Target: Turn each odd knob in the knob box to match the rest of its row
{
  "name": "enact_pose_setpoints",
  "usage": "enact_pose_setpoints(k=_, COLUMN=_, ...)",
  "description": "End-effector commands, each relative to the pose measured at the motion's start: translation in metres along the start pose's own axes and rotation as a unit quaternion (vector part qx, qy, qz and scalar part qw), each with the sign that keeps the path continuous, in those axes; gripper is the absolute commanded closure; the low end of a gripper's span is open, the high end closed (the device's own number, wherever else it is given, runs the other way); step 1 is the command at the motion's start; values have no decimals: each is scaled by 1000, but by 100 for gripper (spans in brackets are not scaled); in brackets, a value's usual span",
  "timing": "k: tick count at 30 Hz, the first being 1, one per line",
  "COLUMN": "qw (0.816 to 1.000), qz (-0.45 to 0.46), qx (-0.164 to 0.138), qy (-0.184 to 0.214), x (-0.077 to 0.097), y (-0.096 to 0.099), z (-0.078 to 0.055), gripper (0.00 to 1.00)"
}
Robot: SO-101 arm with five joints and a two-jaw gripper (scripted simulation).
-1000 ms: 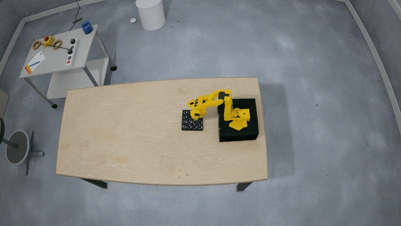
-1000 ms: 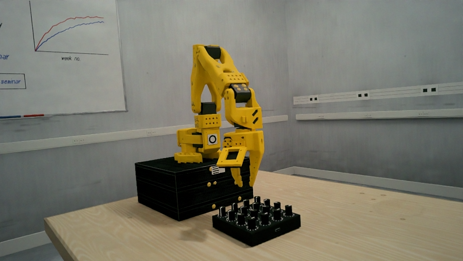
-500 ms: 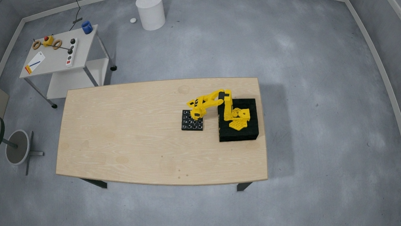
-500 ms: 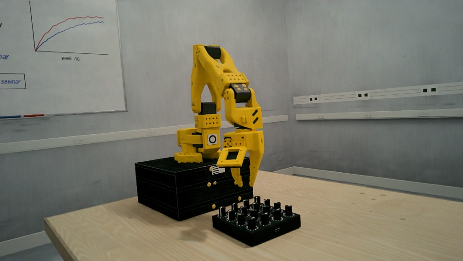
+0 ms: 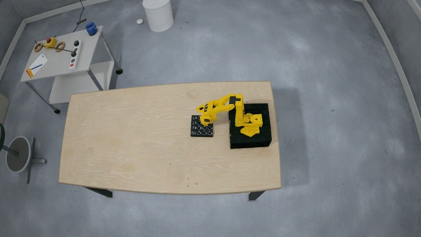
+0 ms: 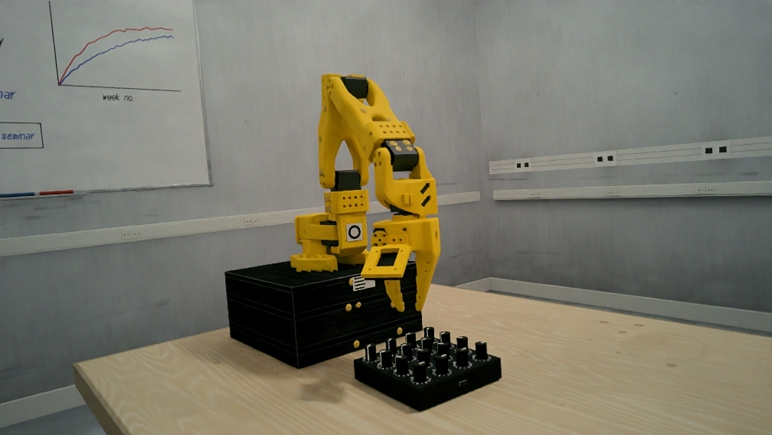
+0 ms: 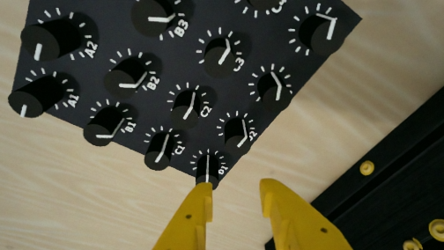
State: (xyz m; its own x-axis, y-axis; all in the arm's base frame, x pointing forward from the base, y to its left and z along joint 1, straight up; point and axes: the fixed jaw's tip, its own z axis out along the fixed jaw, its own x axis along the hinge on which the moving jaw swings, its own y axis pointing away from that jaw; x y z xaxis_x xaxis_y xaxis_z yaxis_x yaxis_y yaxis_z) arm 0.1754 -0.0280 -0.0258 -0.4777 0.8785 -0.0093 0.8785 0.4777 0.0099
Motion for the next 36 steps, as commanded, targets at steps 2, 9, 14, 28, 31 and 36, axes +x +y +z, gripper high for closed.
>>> enact_pose_setpoints(k=2, qw=1000, qz=1, qx=6, qy=5, x=4, y=-2, z=1, gripper=90)
enact_pose_setpoints(k=9, qw=1000, qz=1, qx=6, qy=5, x=4, y=-2, z=1, gripper=90)
enact_pose_setpoints(k=14, qw=1000, qz=1, qx=6, qy=5, x=4, y=-2, z=2, gripper=90)
enact_pose_setpoints(k=28, qw=1000, qz=1, qx=6, qy=5, x=4, y=-2, z=11, gripper=90)
enact_pose_setpoints(k=31, qw=1000, qz=1, qx=6, qy=5, x=4, y=-2, z=13, gripper=90)
enact_pose_setpoints(k=36, qw=1000, qz=1, qx=6, qy=5, x=4, y=-3, z=16, gripper=90)
